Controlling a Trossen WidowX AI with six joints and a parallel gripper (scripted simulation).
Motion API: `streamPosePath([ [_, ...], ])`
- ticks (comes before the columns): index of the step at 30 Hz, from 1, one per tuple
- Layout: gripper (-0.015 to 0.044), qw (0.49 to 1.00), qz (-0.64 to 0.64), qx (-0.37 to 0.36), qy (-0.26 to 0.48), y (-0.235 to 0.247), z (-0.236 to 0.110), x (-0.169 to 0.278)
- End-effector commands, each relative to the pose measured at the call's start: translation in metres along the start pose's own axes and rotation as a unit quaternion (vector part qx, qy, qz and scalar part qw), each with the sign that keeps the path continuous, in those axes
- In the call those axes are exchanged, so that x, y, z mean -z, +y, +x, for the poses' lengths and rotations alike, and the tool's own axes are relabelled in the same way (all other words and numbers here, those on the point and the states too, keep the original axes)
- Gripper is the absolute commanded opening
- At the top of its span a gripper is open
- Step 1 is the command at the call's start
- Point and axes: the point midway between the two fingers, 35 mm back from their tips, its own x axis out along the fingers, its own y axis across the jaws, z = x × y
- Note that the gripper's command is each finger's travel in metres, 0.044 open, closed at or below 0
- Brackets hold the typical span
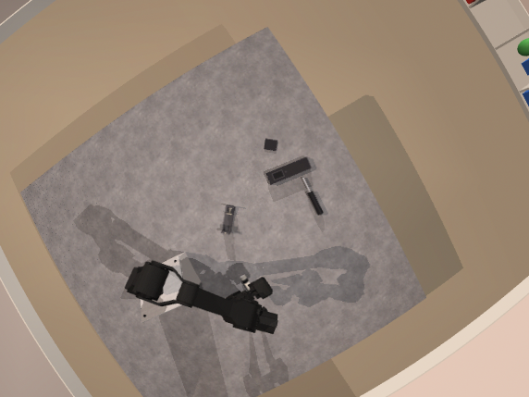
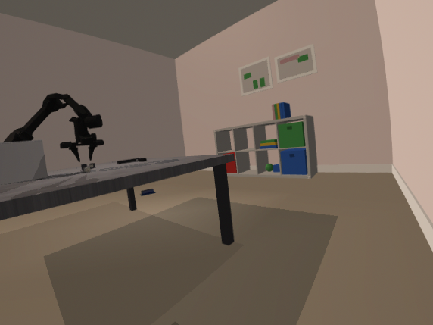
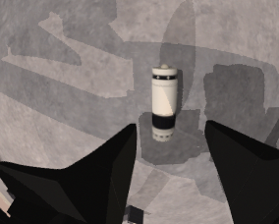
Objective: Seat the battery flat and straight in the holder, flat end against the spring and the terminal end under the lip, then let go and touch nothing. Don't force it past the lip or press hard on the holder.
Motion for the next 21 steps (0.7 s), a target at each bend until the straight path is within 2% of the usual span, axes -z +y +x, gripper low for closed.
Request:
streamPosePath([
  [1,0.0235,1.0,0.015,-0.002,0.002,0.0,0.002,0.0],
  [21,0.0235,1.0,0.015,-0.002,0.002,0.001,0.033,0.0],
])
